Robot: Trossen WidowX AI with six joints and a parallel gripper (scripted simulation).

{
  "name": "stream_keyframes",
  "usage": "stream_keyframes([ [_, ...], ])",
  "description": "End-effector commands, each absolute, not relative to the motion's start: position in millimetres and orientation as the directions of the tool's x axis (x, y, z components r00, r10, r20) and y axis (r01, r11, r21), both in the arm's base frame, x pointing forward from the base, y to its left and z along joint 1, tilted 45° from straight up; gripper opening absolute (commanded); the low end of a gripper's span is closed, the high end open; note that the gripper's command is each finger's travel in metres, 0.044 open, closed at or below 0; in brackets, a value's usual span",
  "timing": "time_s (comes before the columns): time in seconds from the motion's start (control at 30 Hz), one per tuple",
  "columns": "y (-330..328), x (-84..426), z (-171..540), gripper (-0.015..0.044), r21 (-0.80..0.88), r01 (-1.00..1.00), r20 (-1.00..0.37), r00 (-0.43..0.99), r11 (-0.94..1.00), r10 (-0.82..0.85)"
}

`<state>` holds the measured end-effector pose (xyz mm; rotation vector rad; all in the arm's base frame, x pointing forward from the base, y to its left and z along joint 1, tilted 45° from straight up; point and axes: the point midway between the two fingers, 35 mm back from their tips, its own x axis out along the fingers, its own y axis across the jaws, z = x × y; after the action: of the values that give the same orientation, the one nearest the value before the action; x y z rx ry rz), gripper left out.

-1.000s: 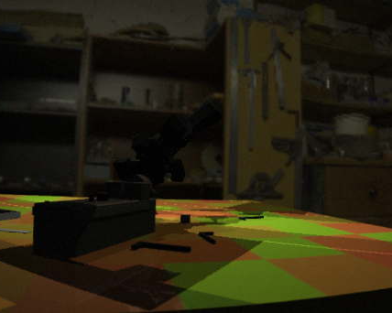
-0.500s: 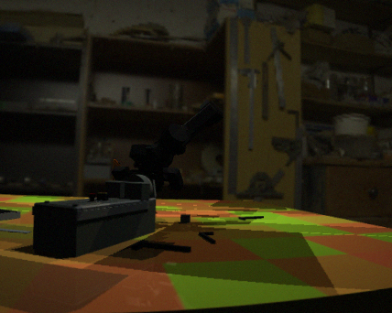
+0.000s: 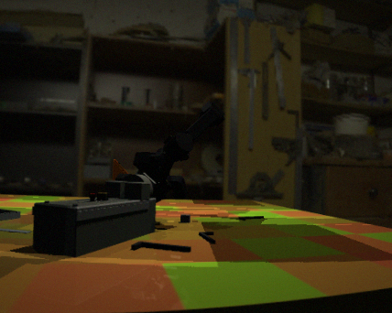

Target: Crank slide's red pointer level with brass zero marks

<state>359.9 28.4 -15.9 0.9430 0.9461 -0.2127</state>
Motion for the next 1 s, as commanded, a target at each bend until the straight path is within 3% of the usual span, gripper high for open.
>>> stream_keyframes([
  [0.0, 37, 364, -16, 0.0, 0.599, 0.529, -0.767, 0.595, 0.602, 0.24],
  [0.97, 48, 374, -6, 0.0, 0.599, 0.528, -0.766, 0.596, 0.602, 0.24],
])
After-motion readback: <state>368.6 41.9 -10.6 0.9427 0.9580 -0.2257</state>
